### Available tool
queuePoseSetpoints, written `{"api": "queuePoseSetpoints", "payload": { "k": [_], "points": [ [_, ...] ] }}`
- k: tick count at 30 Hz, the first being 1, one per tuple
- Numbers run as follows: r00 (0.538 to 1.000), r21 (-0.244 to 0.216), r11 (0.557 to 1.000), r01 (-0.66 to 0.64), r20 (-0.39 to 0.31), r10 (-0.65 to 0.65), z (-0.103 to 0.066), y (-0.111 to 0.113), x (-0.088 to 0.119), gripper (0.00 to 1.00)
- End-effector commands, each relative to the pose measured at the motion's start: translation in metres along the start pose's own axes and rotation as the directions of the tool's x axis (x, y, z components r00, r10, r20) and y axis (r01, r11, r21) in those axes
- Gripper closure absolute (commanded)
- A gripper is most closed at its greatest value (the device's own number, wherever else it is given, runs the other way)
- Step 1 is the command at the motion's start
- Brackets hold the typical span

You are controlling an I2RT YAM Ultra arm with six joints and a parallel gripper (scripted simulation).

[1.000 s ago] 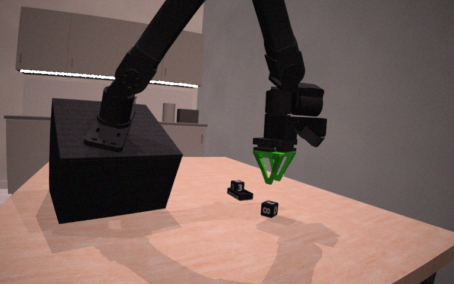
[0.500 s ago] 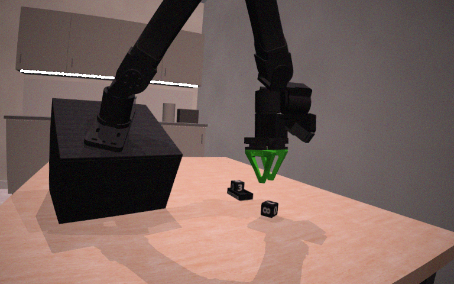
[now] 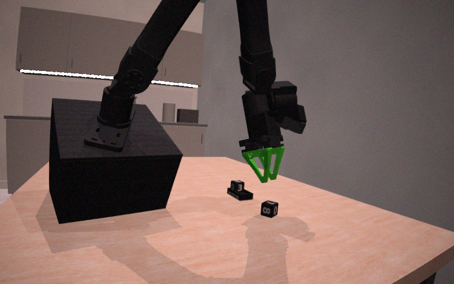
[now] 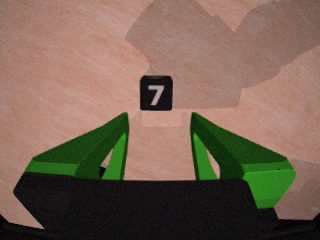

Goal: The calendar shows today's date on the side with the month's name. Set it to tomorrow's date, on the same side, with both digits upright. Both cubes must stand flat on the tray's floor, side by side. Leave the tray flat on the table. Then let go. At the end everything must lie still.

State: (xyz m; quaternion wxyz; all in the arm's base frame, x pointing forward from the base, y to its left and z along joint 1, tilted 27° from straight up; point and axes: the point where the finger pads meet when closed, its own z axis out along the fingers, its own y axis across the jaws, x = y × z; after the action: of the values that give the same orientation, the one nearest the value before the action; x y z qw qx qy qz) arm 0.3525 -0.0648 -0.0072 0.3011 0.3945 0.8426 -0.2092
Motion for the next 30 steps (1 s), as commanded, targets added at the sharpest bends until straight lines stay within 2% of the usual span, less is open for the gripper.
{"api": "queuePoseSetpoints", "payload": {
  "k": [1,5,16,22,24,30],
  "points": [
    [0.993,-0.012,1.000,-0.011,0.115,0.012,-0.0033,0.0065,-0.0082,0.55],
    [0.976,-0.011,1.000,-0.015,0.216,0.017,-0.0048,0.0052,-0.0070,0.55],
    [0.966,-0.013,1.000,-0.015,0.257,0.018,-0.0048,0.0054,-0.0067,0.55],
    [0.939,-0.018,1.000,-0.008,0.344,0.014,-0.0023,0.0085,-0.0064,0.55],
    [0.939,-0.018,1.000,-0.008,0.344,0.014,-0.0023,0.0085,-0.0064,0.55],
    [0.896,-0.015,1.000,-0.011,0.443,0.017,-0.0031,0.0069,-0.0050,0.55]
  ]
}}
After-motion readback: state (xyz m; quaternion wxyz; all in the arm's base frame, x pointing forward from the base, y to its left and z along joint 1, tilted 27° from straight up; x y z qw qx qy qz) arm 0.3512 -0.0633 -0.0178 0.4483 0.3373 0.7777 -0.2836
